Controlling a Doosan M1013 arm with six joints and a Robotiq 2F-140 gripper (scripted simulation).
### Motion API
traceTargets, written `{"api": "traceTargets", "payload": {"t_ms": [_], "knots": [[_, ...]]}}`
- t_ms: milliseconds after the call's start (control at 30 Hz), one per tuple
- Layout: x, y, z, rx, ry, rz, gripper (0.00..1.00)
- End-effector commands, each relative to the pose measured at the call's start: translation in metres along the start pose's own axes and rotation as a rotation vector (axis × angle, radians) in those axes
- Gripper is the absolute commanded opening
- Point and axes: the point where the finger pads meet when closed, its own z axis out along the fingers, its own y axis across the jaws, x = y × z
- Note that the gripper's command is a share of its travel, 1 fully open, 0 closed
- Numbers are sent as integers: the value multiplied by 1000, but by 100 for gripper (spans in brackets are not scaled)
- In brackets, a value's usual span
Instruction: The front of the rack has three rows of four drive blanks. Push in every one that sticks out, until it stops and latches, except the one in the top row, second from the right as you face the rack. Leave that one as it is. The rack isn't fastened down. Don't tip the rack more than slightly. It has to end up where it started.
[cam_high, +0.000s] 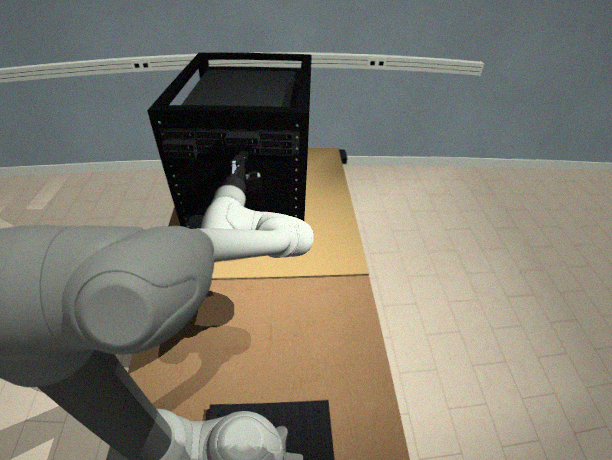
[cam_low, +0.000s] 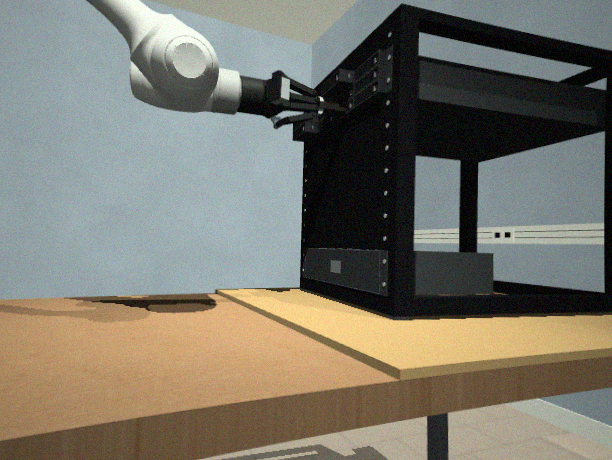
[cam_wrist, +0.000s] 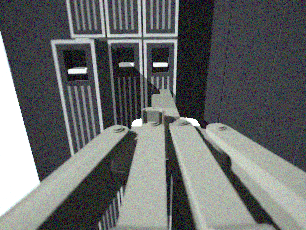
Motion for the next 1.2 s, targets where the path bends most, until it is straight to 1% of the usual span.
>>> {"api": "traceTargets", "payload": {"t_ms": [0,133,400,467,600,733,1167], "knots": [[0,-2,0,-1,-3,0,10],[0,-2,-14,-1,-3,0,10],[0,-2,-60,-1,-3,0,10],[0,-2,-60,-1,-3,0,10],[0,-2,-75,-1,-3,0,10],[0,-2,-80,-1,-3,0,10],[0,-2,-80,-1,-3,0,10]]}}
